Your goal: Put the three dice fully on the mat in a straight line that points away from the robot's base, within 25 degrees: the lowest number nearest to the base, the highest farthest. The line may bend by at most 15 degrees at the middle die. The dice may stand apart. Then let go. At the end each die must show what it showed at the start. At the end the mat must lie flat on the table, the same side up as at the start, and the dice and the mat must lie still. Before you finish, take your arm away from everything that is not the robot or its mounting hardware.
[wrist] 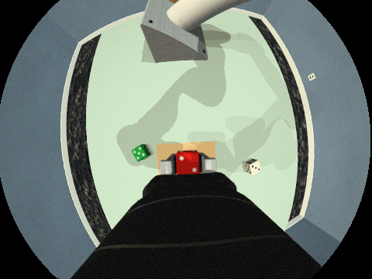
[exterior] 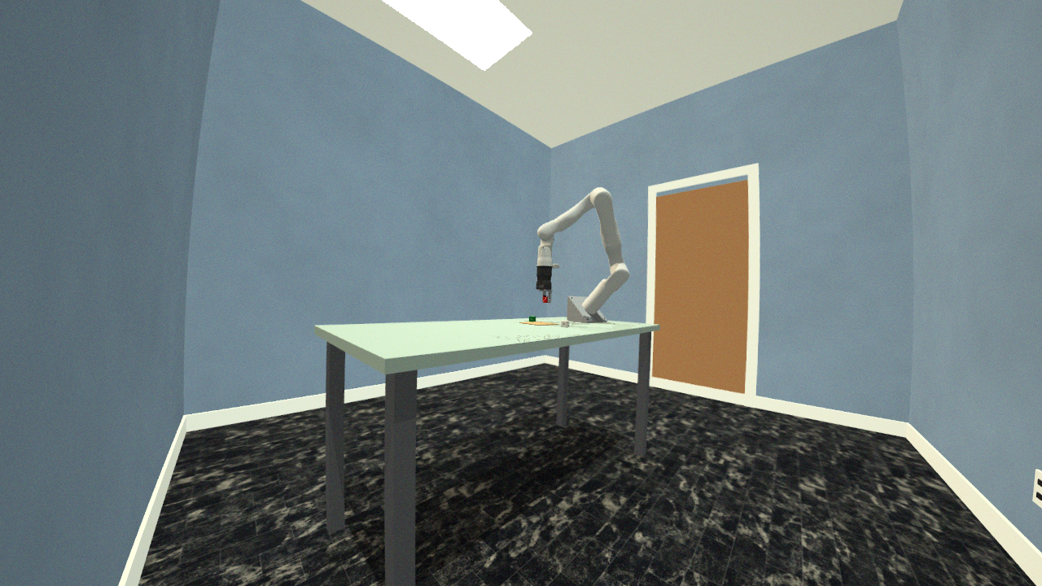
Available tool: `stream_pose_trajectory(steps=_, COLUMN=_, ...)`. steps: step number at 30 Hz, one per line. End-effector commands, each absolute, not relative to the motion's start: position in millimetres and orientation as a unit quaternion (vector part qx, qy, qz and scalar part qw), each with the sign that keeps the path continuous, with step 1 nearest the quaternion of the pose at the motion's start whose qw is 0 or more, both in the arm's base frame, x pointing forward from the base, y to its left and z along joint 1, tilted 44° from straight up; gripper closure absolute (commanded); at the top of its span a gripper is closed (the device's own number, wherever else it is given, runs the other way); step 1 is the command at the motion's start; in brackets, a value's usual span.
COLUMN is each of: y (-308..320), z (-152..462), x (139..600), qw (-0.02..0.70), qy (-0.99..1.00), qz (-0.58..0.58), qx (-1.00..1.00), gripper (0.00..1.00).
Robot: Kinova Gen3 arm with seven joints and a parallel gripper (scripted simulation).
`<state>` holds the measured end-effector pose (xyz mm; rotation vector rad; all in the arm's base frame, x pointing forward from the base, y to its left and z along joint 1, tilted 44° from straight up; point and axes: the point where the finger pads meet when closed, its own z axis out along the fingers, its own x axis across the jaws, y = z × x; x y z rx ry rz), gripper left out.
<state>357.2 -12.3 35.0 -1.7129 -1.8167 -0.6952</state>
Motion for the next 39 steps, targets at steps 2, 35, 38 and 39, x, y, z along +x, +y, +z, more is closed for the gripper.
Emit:
stream_pose_trajectory(steps=2, y=-13, z=32, x=356, qw=0.274, qy=-0.673, qz=-0.258, qx=-0.637, gripper=0.43)
stream_pose_trajectory(steps=35, y=40, z=-22, x=354, qw=0.274, qy=-0.673, qz=-0.258, qx=-0.637, gripper=0.43)
stream_pose_trajectory(steps=38, y=47, z=-29, x=353, qw=0.274, qy=-0.673, qz=-0.258, qx=-0.637, gripper=0.43)
stream_pose_trajectory(steps=39, y=49, z=-31, x=353, qw=0.274, qy=-0.673, qz=-0.258, qx=-0.637, gripper=0.43)
